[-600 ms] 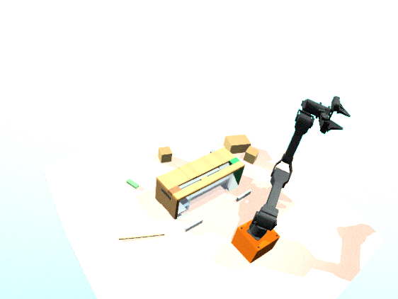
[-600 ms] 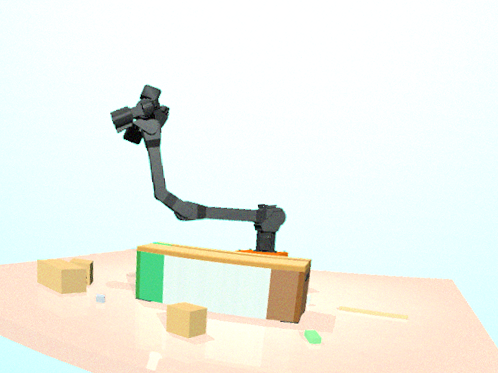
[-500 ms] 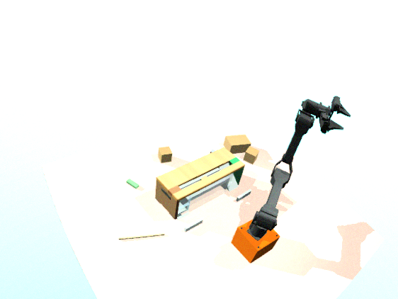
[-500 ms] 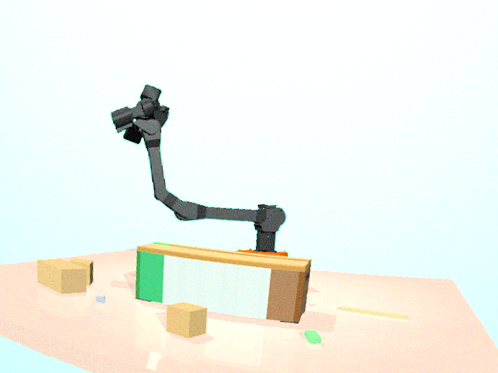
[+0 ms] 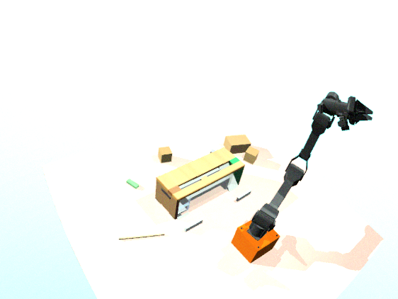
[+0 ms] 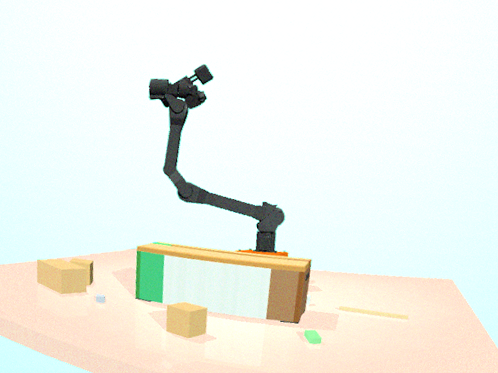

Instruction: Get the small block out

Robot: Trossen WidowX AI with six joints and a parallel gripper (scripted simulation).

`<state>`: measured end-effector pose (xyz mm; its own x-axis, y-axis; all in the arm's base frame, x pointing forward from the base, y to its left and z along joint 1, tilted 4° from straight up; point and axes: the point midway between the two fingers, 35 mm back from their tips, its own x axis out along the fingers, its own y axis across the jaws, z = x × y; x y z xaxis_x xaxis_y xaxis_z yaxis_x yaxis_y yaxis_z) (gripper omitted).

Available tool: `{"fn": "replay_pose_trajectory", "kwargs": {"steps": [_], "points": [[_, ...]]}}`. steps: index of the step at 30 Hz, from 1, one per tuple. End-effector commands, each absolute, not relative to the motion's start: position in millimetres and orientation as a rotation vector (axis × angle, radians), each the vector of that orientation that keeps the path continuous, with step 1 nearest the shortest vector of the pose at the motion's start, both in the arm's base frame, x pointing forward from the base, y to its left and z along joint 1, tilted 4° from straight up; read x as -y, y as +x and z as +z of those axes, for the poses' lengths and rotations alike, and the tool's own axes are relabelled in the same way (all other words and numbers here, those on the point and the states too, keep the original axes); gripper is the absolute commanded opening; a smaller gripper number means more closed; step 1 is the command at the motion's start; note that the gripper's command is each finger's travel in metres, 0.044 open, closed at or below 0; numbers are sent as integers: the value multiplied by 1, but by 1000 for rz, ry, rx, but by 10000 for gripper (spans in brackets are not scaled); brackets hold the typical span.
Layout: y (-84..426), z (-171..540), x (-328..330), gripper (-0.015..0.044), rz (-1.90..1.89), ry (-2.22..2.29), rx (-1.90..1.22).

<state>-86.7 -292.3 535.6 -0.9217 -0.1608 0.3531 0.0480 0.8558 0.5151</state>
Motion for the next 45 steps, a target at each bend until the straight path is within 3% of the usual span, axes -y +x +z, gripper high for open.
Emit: {"fn": "replay_pose_trajectory", "kwargs": {"steps": [1,5,12,22,34,45], "points": [[-108,562,239,400,-503,-62,2673],[-116,579,208,400,-263,-136,2661],[-127,608,86,400,165,-450,2539],[-91,606,-66,400,517,-868,2217],[27,537,-221,400,946,-1281,1539],[167,419,-272,400,1129,-1516,763]]}}
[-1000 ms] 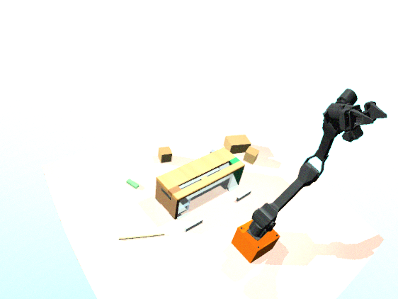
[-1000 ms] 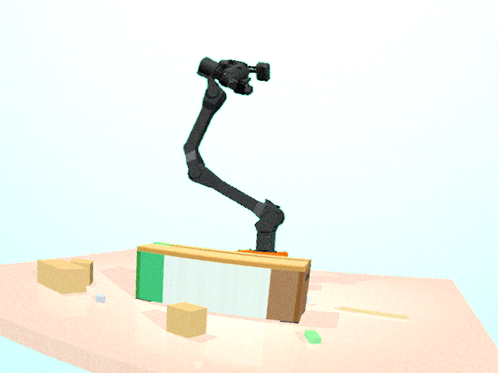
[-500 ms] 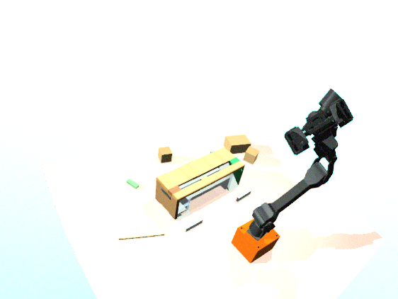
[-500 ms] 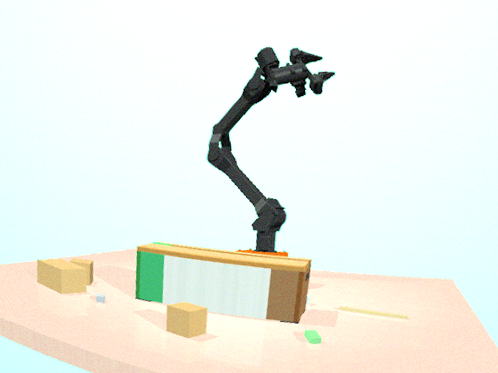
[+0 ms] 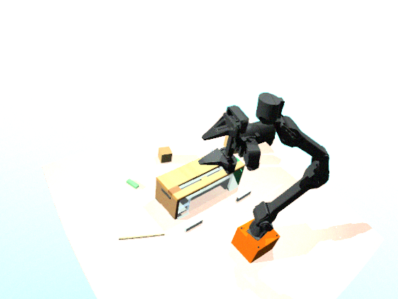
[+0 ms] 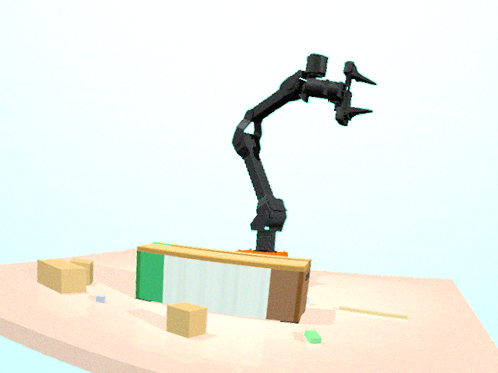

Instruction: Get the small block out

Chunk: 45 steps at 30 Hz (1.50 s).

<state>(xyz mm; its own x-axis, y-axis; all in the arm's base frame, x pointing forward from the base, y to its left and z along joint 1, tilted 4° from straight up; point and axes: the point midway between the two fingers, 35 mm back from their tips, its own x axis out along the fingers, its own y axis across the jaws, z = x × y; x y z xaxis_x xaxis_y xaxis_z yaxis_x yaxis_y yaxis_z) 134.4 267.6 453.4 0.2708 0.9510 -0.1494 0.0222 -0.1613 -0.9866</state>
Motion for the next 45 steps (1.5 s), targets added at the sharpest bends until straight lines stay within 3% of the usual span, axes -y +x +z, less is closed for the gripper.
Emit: {"fn": "replay_pose_trajectory", "kwargs": {"steps": [1,15,22,29,45], "points": [[180,407,-271,400,1135,-1531,688],[306,223,-186,400,1129,-1588,-403],[319,140,-104,400,1070,-1524,-971],[296,80,-19,400,1002,-1417,-1498],[294,62,-11,400,997,-1405,-1546]]}}
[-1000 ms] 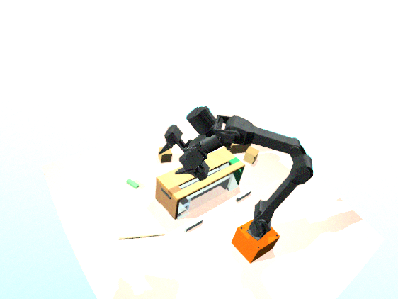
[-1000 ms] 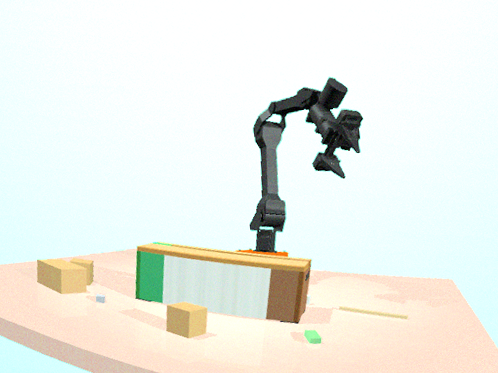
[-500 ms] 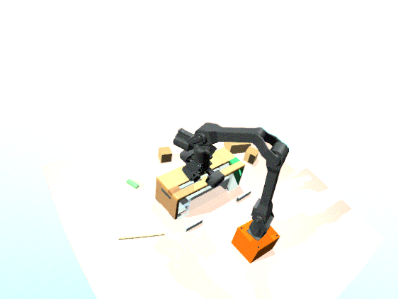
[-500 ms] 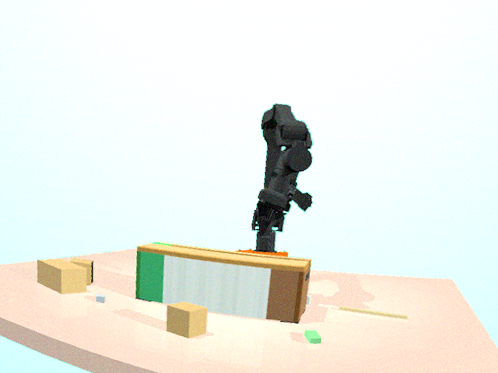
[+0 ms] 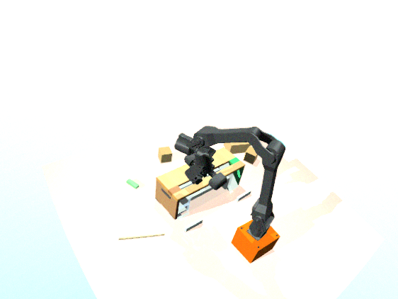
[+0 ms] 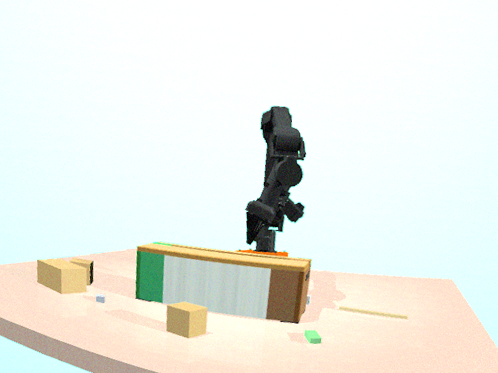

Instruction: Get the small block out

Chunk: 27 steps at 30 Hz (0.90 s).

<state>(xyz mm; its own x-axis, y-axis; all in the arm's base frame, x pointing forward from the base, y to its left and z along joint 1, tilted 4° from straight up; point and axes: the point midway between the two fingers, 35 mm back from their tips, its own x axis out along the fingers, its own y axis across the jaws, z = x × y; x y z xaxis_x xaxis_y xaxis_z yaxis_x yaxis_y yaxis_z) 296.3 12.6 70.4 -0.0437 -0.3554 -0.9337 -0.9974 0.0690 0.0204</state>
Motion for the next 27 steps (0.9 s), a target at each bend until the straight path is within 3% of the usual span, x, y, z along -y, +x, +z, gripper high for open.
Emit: {"fn": "replay_pose_trajectory", "kwargs": {"steps": [1,27], "points": [[294,60,-11,400,997,-1405,-1546],[294,18,-6,400,996,-1405,-1546]]}}
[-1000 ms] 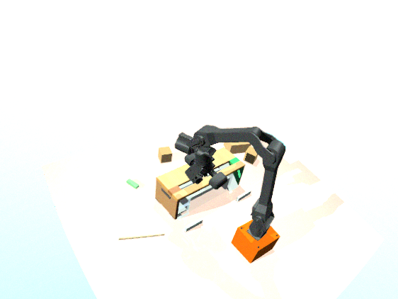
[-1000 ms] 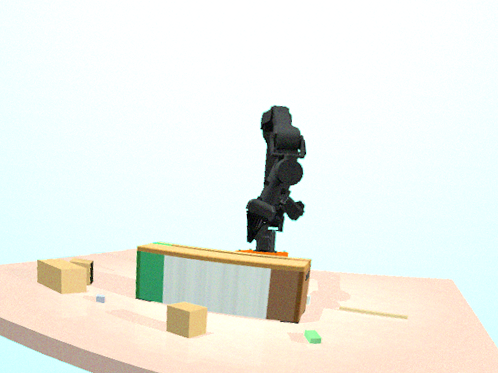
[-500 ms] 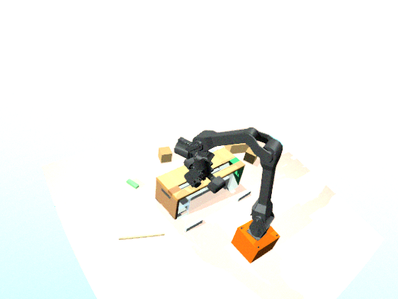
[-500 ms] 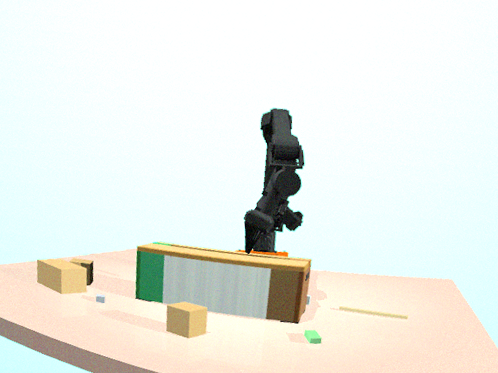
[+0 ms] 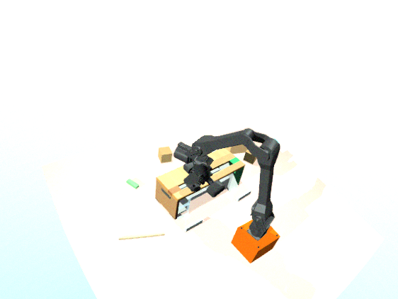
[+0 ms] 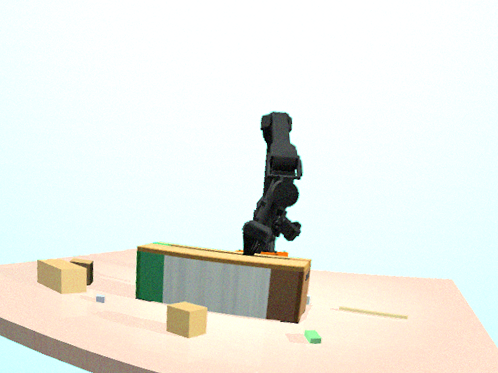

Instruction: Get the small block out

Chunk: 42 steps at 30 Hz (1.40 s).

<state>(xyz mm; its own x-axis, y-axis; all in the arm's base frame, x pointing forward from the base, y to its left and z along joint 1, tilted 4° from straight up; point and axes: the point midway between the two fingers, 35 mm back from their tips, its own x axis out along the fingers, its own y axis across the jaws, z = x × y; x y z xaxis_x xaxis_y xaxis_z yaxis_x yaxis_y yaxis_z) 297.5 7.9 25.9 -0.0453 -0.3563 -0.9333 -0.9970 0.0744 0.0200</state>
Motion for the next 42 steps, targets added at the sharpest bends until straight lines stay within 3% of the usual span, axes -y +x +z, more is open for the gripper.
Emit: {"fn": "replay_pose_trajectory", "kwargs": {"steps": [1,17,42], "points": [[294,17,-6,400,996,-1405,-1546],[295,7,-3,400,987,-1402,-1533],[291,9,58,400,984,-1405,-1538]]}}
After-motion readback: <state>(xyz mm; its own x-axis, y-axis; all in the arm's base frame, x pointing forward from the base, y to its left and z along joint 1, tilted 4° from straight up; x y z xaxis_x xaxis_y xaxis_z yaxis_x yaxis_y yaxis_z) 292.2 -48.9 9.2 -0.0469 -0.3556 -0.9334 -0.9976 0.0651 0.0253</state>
